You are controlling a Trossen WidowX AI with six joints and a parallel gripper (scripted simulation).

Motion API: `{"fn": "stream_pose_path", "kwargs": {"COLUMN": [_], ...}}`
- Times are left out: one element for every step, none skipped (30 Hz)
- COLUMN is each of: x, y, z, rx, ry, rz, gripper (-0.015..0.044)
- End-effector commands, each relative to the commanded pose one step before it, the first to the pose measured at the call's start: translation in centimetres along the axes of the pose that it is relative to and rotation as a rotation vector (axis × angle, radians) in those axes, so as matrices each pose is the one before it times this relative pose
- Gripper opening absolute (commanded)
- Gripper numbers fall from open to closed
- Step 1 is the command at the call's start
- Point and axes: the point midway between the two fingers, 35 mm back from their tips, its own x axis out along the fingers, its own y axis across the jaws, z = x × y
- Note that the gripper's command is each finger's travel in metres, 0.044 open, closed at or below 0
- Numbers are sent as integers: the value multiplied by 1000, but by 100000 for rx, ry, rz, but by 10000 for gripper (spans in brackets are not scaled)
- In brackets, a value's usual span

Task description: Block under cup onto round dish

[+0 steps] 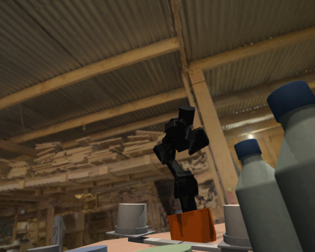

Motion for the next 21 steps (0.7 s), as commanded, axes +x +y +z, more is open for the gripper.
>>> {"fn": "stream_pose_path", "kwargs": {"x": [81,0,0,0,12,36,63,84,90,97,104,111,117,124,174,179,186,194,202,209,217], "y": [619,0,0,0,40,120,199,241,238,235,232,228,224,220,222,213,208,202,196,190,183], "z": [-1026,0,0,0,26,80,135,170,177,184,191,197,204,210,225,226,232,237,242,247,251], "rx": [-7264,0,0,0,-516,-1547,-2573,-3128,-3118,-3107,-3096,-3085,-3074,-3063,-2478,-2425,-2413,-2401,-2389,-2378,-2366], "ry": [1244,0,0,0,216,649,1083,1322,1322,1321,1318,1315,1310,1304,1247,1217,1206,1195,1182,1169,1155], "rz": [2810,0,0,0,8,31,71,121,158,196,234,272,310,348,478,502,533,564,595,626,657], "gripper": [440,440,440,440,440,440,440,440,440,440,440,440,440,440,440,440,440,440,440,440,440]}}
